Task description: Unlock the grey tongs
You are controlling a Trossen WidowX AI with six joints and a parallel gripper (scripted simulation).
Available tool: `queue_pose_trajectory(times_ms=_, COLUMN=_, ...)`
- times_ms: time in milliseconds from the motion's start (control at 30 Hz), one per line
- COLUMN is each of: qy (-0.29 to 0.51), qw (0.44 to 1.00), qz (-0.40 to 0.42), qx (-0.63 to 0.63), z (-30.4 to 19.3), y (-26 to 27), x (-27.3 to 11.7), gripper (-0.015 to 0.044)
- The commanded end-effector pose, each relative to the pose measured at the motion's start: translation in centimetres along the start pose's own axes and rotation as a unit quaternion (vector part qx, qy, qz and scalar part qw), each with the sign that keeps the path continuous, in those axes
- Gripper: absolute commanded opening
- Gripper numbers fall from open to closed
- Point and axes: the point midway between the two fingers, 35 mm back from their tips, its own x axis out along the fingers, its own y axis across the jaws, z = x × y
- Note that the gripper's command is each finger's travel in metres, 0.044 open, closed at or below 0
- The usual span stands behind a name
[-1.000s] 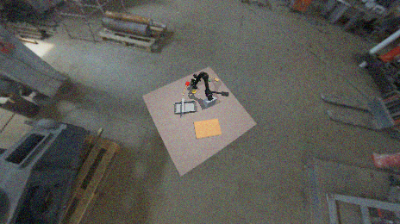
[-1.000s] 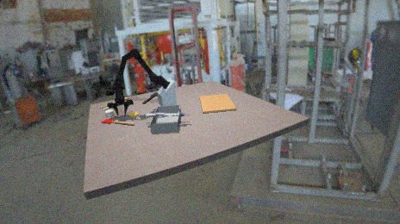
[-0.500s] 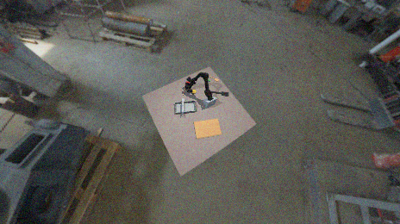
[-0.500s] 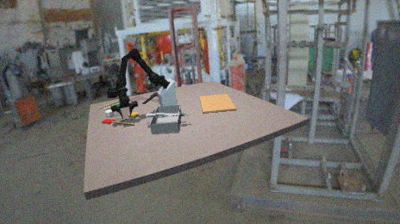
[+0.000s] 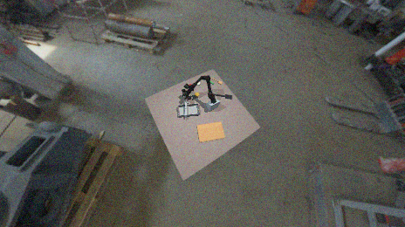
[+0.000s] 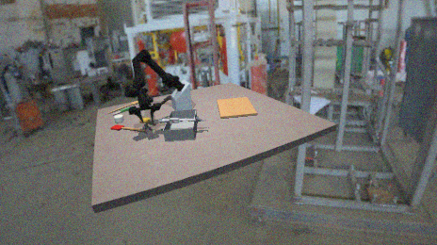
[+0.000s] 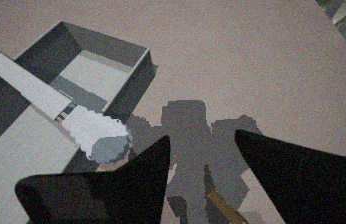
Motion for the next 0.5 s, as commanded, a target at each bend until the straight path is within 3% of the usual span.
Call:
queue_pose_trajectory(times_ms=0, qy=-0.019, qw=0.999, qz=0.024, qx=-0.042, z=3.8, y=2.5, x=0.9, gripper=0.026)
queue_pose_trajectory(times_ms=467, qy=0.044, qw=0.963, qz=0.051, qx=-0.262, z=9.4, y=16.4, x=2.3, gripper=0.026)
